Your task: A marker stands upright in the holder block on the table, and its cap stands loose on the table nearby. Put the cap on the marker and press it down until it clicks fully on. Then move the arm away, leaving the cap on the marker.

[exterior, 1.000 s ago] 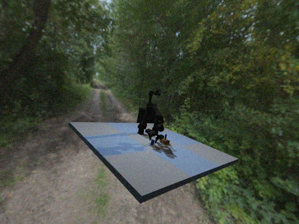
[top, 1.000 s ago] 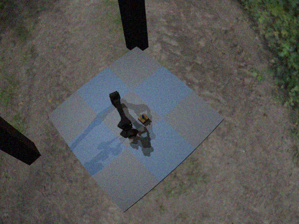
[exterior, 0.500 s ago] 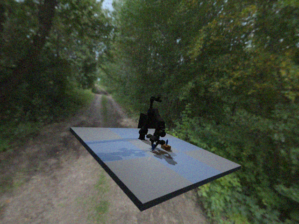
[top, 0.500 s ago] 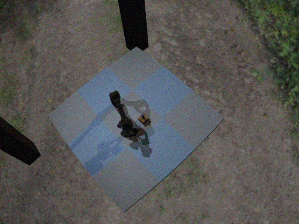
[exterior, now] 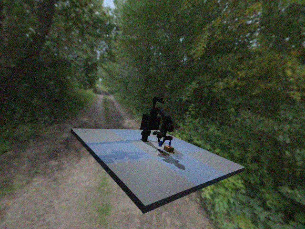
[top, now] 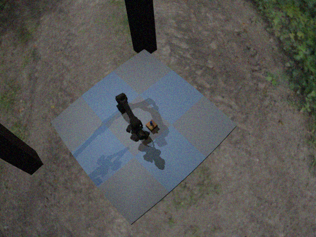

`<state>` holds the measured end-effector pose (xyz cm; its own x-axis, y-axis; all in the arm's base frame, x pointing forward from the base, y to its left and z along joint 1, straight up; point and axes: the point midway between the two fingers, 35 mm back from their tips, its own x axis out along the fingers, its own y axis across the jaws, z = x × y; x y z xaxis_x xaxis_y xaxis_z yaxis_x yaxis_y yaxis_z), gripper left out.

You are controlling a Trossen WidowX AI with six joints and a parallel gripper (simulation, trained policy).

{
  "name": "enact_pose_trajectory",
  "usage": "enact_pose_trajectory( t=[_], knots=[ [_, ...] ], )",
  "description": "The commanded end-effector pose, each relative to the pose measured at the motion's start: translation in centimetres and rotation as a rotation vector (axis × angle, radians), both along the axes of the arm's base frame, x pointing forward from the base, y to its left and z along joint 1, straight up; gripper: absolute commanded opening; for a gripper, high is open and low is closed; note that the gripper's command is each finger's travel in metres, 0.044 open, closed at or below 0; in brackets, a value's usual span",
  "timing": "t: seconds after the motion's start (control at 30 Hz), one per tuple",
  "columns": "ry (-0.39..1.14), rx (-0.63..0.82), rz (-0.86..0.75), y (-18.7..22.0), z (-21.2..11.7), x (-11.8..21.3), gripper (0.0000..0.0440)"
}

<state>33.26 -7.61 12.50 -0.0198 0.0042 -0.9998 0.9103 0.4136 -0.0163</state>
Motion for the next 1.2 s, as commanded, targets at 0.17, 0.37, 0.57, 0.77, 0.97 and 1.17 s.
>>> enact_pose_trajectory(
  t=[0.17, 0.37, 0.57, 0.77, 0.97, 1.17],
  knots=[
    [-0.025, 0.011, 0.03, 3.6, 2.2, 0.5, 0.0046],
    [-0.026, 0.021, 0.051, 6.2, 3.4, 0.3, 0.0033],
    [-0.021, 0.03, 0.074, 8.9, 4.2, -0.2, 0.002],
    [-0.014, 0.035, 0.099, 11.5, 4.9, -0.8, 0.0006],
    [-0.008, 0.037, 0.121, 13.8, 5.5, -1.4, 0.0],
    [-0.003, 0.036, 0.132, 15.2, 5.7, -1.8, 0.0]
  ],
)
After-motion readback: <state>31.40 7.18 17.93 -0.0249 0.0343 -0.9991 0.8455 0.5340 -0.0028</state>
